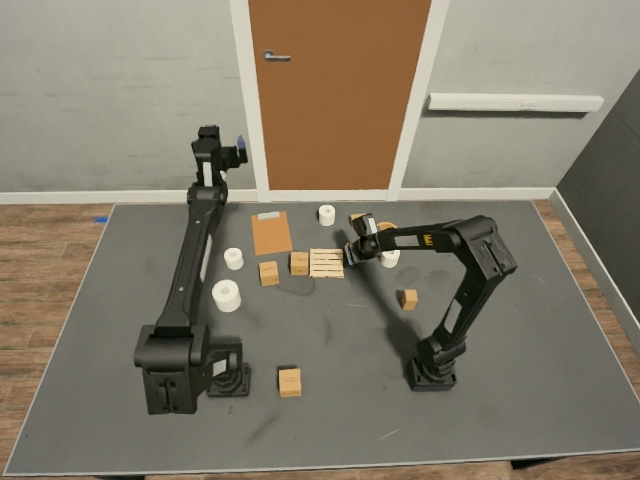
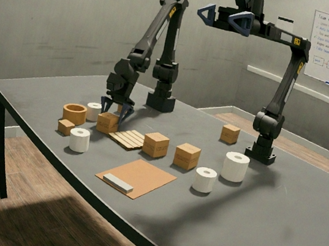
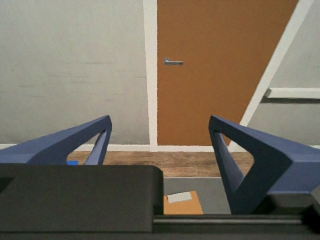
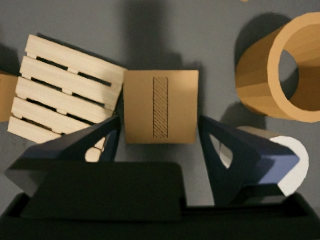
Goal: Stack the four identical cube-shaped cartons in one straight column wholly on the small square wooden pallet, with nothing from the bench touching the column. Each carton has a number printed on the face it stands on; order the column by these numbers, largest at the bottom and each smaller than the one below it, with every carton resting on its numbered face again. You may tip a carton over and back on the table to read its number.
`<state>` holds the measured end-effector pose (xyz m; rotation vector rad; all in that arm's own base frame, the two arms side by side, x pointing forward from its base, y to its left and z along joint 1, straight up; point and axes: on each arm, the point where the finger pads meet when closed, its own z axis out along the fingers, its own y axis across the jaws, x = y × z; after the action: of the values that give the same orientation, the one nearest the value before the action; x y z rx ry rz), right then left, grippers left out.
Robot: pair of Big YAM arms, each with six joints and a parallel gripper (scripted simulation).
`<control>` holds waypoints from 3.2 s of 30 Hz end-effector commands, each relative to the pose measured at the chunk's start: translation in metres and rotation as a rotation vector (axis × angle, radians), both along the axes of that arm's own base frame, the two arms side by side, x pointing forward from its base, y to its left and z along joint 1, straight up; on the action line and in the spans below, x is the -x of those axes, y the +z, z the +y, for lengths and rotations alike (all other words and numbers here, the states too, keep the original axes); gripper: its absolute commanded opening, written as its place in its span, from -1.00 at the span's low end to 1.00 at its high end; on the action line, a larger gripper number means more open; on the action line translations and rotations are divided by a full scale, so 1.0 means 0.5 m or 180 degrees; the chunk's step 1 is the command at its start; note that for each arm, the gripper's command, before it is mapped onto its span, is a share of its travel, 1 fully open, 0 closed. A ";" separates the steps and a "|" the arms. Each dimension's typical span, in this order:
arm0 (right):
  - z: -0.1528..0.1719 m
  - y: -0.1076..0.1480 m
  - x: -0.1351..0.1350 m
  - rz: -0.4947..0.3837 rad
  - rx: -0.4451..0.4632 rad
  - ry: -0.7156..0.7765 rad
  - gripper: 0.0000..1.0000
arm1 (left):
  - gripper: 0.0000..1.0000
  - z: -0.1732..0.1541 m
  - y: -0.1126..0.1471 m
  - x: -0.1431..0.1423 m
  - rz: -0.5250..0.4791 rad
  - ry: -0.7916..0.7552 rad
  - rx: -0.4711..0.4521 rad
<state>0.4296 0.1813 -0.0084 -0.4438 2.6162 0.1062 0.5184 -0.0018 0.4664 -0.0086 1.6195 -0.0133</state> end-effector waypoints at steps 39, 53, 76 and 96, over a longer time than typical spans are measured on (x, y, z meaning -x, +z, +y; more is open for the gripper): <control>0.018 -0.008 -0.056 -0.0188 -0.0079 0.0006 0.18 | 1.00 0.003 0.064 0.000 -0.0190 0.0010 -0.0044; 0.023 0.023 -0.056 -0.0193 -0.0084 0.0017 0.09 | 1.00 0.003 0.064 0.000 -0.0190 0.0010 -0.0044; 0.167 0.344 0.127 -0.0096 -0.0205 -0.0150 0.09 | 1.00 0.003 0.064 0.000 -0.0190 0.0010 -0.0044; 0.237 0.502 0.215 -0.0133 -0.0317 -0.0197 0.09 | 1.00 0.003 0.064 0.000 -0.0190 0.0010 -0.0044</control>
<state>0.3049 0.2950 0.2064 -0.4558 2.6302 0.0968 0.5184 -0.0018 0.4664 -0.0086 1.6195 -0.0133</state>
